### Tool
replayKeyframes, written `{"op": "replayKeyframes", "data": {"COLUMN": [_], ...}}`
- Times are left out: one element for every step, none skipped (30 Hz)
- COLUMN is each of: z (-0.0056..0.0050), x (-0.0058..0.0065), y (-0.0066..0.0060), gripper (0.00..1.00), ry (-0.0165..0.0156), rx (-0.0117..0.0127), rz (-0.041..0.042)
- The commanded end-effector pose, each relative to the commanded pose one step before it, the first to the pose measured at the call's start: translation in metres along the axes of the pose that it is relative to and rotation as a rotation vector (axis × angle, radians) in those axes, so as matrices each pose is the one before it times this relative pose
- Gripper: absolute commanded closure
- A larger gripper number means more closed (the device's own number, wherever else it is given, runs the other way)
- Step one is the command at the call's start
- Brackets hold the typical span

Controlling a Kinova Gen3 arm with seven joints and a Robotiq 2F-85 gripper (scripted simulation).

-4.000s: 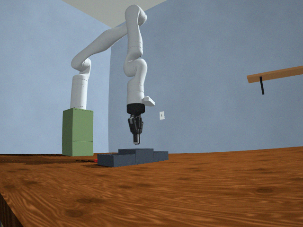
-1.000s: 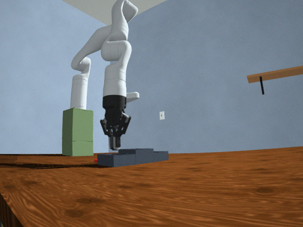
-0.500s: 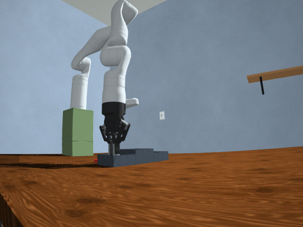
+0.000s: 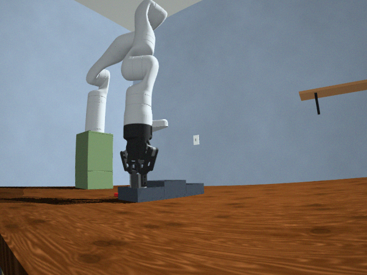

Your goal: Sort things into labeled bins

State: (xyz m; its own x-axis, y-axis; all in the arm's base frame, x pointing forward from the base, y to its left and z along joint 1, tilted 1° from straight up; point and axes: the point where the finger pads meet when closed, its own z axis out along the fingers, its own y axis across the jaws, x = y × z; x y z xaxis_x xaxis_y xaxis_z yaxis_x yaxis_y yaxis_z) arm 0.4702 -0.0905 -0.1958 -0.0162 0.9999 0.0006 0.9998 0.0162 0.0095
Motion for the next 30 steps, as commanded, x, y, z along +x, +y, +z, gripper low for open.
{"op": "replayKeyframes", "data": {"z": [-0.00082, 0.00006, -0.00005, 0.00001, 0.0, 0.0, 0.0, 0.0, 0.0, 0.0, -0.00125, -0.00131, -0.00132, -0.00132, -0.00142, 0.0, 0.0, -0.00127, -0.00132, -0.00132, -0.00142, -0.00133, -0.00133, -0.00133, -0.00133, -0.00133, -0.00133, -0.00133, -0.00133, -0.00133], "x": [-0.00013, 0.00007, -0.00007, 0.00001, 0.0, 0.0, 0.0, 0.0, 0.0, 0.0, 0.00006, 0.0, 0.0, 0.0, 0.00001, 0.0, 0.0, -0.00001, 0.0, 0.0, 0.00001, 0.0, 0.0, 0.0, 0.0, 0.0, 0.0, 0.0, 0.0, 0.0], "y": [0.0009, -0.00003, 0.00003, 0.0, 0.0, 0.0, 0.0, 0.0, 0.0, 0.0, -0.00004, -0.00001, 0.0, 0.0, 0.00002, 0.0, 0.0, -0.00001, -0.00001, -0.00001, 0.00002, 0.0, 0.0, 0.0, 0.0, 0.0, 0.0, 0.0, 0.0, 0.0], "gripper": [0.69, 0.69, 0.69, 0.69, 0.69, 0.69, 0.69, 0.69, 0.69, 0.69, 0.69, 0.69, 0.69, 0.69, 0.69, 0.69, 0.69, 0.69, 0.69, 0.69, 0.69, 0.69, 0.69, 0.69, 0.69, 0.69, 0.69, 0.69, 0.69, 0.69], "ry": [-0.00023, 0.0, -0.00001, 0.0, 0.00001, 0.0, 0.0, 0.0, 0.0, 0.0, 0.00001, 0.00001, 0.00001, 0.00001, -0.00002, 0.0, 0.0, 0.00002, 0.00001, 0.00001, -0.00003, 0.0, 0.0, 0.0, 0.0, 0.0, 0.0, 0.0, 0.0, 0.0], "rx": [-0.00186, 0.00012, -0.00011, 0.00001, 0.0, 0.0, 0.0, 0.0, 0.0, 0.0, 0.00009, -0.00001, 0.0, 0.0, 0.00002, 0.0, 0.0, -0.00001, -0.00001, 0.0, 0.00002, 0.0, 0.0, 0.0, 0.0, 0.0, 0.0, 0.0, 0.0, 0.0], "rz": [0.00002, -0.00016, 0.00015, -0.00002, 0.0, 0.0, 0.0, 0.0, 0.0, 0.0, -0.00013, 0.00001, 0.00001, 0.0, -0.00001, 0.0, 0.0, 0.0, 0.00001, 0.0, -0.00001, 0.0, 0.0, 0.0, 0.0, 0.0, 0.0, 0.0, 0.0, 0.0]}}
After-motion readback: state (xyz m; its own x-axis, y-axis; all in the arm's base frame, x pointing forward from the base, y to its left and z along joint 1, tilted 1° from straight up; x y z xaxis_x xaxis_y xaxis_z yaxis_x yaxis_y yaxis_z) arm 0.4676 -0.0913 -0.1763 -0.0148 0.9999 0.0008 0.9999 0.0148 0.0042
